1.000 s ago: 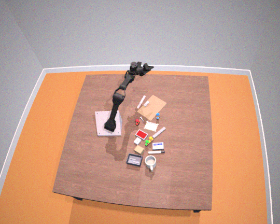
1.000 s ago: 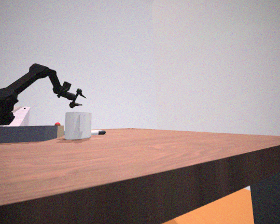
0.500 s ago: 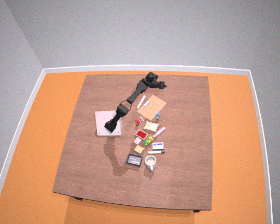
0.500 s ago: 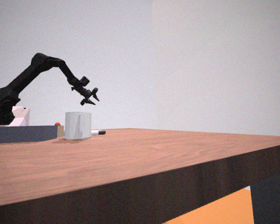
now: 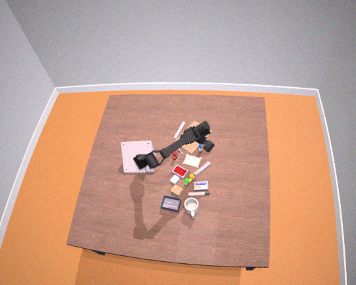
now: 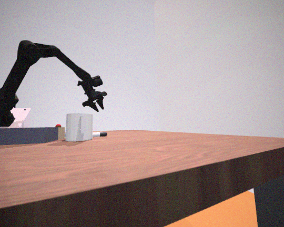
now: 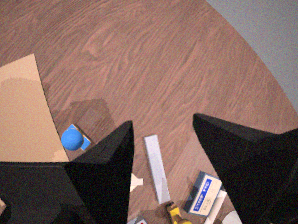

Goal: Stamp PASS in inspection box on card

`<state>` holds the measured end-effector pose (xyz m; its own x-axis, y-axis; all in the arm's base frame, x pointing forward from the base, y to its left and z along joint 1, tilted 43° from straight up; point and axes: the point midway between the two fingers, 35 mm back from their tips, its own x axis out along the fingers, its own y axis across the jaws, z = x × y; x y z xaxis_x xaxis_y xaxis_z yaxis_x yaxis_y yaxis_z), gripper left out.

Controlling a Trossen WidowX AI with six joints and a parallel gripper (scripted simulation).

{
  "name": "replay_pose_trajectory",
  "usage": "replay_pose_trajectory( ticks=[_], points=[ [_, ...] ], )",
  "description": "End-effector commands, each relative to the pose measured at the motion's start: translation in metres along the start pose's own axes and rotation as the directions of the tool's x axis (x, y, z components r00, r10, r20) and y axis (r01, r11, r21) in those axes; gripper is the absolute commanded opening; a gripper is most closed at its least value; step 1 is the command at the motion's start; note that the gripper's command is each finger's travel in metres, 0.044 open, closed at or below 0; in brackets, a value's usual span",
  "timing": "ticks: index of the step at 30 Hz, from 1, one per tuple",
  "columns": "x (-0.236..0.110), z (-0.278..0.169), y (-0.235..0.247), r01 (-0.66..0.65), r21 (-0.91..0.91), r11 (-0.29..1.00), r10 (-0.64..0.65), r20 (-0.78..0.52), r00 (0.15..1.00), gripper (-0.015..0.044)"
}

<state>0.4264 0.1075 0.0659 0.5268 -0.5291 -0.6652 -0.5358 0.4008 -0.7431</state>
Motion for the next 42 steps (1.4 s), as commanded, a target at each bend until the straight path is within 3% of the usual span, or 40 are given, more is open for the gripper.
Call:
replay_pose_trajectory(
  ticks=[1,13,42],
  points=[
    [0.001,-0.050,-0.014,-0.057,0.079,0.995,0.065,-0.099,0.993,0.0217],
    [-0.031,-0.224,-0.058,-0.080,0.366,0.927,0.245,-0.431,0.869,0.0217],
    [-0.001,-0.236,-0.056,-0.079,0.373,0.924,0.250,-0.435,0.865,0.0217]
  ],
)
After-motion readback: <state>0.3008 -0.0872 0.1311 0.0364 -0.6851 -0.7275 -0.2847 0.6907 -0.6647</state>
